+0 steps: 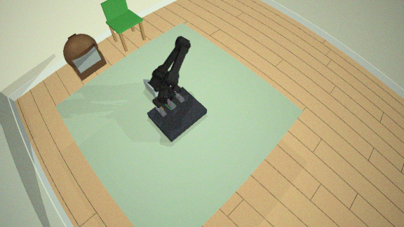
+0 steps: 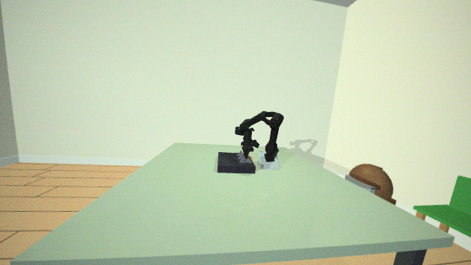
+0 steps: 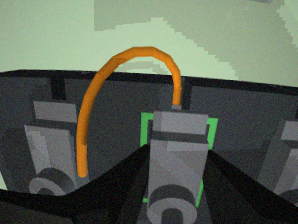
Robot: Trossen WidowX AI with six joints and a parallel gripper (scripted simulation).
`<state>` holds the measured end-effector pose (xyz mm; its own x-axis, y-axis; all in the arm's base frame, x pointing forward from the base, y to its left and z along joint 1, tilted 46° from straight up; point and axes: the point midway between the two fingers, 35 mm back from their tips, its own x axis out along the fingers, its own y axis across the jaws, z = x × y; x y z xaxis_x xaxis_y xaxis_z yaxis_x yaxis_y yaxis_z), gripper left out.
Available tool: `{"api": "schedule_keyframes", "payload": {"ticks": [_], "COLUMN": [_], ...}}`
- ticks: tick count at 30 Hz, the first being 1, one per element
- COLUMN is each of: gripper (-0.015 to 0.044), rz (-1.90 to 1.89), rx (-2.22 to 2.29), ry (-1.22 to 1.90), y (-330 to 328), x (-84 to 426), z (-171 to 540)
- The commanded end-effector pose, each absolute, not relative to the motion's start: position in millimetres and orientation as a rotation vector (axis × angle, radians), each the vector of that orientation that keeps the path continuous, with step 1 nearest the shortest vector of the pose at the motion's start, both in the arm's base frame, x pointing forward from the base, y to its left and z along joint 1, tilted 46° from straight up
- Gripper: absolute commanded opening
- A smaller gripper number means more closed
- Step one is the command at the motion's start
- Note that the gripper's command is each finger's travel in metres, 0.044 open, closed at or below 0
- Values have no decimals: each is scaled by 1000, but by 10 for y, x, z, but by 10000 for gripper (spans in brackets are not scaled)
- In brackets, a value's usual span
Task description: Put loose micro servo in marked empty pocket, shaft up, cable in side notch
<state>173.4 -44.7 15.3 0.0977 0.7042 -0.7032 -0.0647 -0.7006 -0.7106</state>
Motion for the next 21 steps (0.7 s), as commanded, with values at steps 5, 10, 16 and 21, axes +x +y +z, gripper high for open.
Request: {"api": "schedule_keyframes", "payload": {"ticks": [5, 10, 16, 21], "gripper": [188, 188, 214, 345], "rz": [1661, 1662, 1655, 1657], "rx": [-1784, -1785, -1787, -1791], "ry": [-624, -622, -612, -616], "y": [-447, -629, -690, -870], "x": [1734, 1708, 1716, 1970], "z": [153, 333, 382, 503]}}
